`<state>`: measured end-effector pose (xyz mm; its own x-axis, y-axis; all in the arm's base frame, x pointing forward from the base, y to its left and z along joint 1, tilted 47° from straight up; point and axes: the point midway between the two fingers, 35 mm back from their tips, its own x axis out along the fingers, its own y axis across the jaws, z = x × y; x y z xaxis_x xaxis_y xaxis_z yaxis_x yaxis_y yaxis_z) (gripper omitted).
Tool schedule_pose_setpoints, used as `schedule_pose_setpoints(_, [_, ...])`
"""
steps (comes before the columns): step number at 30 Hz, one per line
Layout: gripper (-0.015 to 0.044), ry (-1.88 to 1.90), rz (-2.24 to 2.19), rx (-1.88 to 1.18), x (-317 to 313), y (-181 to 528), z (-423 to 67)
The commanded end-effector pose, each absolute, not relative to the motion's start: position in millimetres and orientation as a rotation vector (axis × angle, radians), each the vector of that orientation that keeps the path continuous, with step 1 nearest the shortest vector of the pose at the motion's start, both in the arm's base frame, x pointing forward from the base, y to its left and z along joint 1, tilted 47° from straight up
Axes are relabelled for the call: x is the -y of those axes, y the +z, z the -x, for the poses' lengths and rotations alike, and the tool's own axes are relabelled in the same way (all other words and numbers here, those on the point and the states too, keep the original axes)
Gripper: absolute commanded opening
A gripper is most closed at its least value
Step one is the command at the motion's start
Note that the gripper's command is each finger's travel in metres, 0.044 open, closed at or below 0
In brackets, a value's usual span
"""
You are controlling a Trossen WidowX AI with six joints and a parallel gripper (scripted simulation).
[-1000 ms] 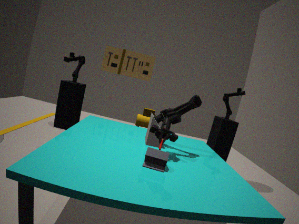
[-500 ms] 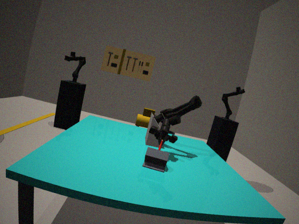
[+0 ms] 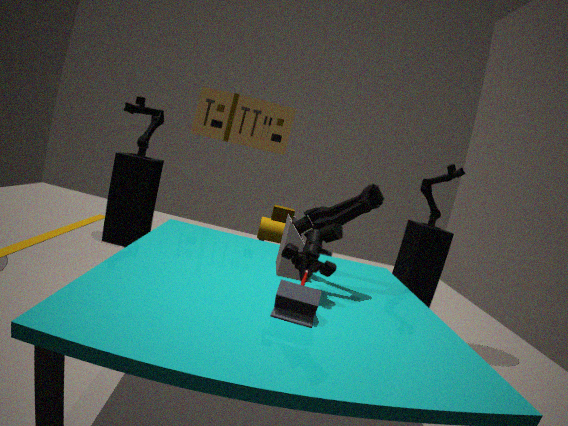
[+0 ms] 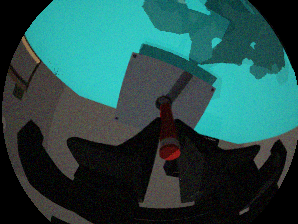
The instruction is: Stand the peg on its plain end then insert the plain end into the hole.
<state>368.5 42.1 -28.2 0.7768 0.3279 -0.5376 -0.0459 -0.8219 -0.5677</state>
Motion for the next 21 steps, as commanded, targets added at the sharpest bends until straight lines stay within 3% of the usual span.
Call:
schedule_pose_setpoints(1, [0.0,0.867,2.396,0.207,-41.8,-28.5,-368.3])
schedule_pose_setpoints(21, [0.0,0.866,2.398,0.209,-41.5,-29.3,-367.5])
